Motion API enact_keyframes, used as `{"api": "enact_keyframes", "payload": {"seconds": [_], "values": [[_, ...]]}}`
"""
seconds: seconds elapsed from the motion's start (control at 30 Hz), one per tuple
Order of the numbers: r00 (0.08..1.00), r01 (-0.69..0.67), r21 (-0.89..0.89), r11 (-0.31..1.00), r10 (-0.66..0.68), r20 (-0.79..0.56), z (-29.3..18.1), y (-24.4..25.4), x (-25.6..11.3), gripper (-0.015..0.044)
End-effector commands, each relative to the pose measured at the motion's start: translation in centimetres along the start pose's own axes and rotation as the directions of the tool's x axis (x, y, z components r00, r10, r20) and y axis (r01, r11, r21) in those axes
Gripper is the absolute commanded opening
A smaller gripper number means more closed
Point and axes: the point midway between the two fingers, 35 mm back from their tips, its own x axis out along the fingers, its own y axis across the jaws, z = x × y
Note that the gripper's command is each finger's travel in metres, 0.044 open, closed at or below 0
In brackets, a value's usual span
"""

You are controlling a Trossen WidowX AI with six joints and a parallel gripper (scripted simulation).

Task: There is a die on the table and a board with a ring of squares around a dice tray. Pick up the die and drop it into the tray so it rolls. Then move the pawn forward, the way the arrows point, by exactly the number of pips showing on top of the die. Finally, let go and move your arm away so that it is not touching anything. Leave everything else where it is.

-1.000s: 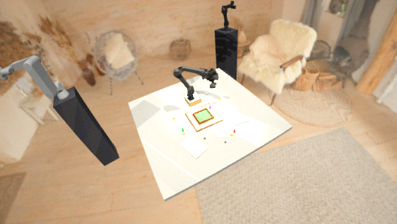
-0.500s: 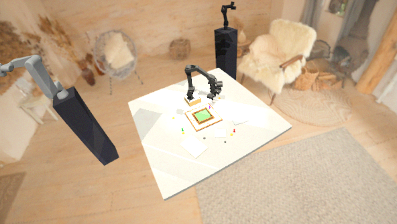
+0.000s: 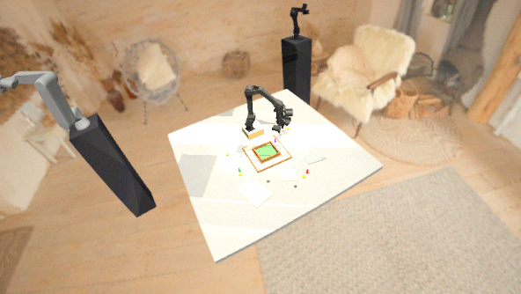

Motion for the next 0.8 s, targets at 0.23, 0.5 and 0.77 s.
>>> {"api": "enact_keyframes", "payload": {"seconds": [0.23, 0.5, 0.77], "values": [[1.000, 0.005, -0.003, 1.000, -0.005, -0.004, 0.0, -0.1, 1.9, 0.0275], [1.000, 0.005, -0.003, 1.000, -0.005, -0.004, 0.0, -0.1, 3.2, 0.0275], [1.000, 0.005, -0.003, 1.000, -0.005, -0.004, 0.0, -0.1, 3.3, 0.0118]]}}
